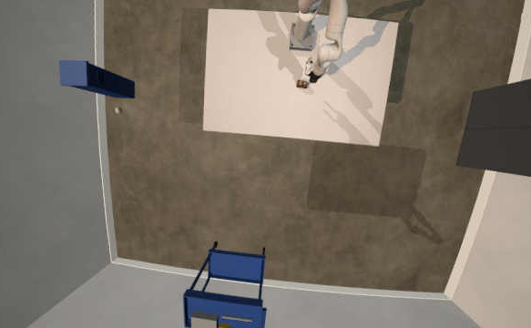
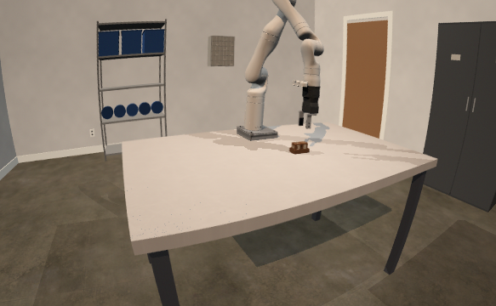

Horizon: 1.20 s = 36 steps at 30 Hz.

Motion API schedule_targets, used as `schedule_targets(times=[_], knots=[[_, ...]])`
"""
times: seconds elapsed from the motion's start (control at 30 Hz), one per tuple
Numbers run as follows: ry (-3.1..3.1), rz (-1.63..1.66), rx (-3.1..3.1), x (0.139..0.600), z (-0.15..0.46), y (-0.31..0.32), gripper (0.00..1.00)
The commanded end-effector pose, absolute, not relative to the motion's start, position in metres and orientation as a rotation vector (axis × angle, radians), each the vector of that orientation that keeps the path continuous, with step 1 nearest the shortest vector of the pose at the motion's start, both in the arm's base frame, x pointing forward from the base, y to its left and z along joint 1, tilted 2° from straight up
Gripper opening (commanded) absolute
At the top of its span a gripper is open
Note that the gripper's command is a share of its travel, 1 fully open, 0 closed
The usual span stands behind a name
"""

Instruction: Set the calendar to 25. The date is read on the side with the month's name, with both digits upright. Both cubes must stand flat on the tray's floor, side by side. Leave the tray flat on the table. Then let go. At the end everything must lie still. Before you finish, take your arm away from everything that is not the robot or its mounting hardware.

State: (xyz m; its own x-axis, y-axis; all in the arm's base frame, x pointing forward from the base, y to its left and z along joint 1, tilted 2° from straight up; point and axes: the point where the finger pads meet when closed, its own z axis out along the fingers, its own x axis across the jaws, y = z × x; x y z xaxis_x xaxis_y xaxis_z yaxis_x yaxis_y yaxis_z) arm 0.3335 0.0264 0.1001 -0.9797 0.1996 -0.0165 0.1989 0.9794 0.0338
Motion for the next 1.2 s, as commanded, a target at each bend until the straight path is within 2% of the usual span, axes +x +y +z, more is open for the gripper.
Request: schedule_targets(times=[0.0,0.5,1.17], knots=[[3.104,0.051,0.313,0.334,0.101,0.027,1.00],[3.104,0.051,0.312,0.334,0.105,0.026,1.00],[3.104,0.051,0.312,0.332,0.168,0.024,1.00]])
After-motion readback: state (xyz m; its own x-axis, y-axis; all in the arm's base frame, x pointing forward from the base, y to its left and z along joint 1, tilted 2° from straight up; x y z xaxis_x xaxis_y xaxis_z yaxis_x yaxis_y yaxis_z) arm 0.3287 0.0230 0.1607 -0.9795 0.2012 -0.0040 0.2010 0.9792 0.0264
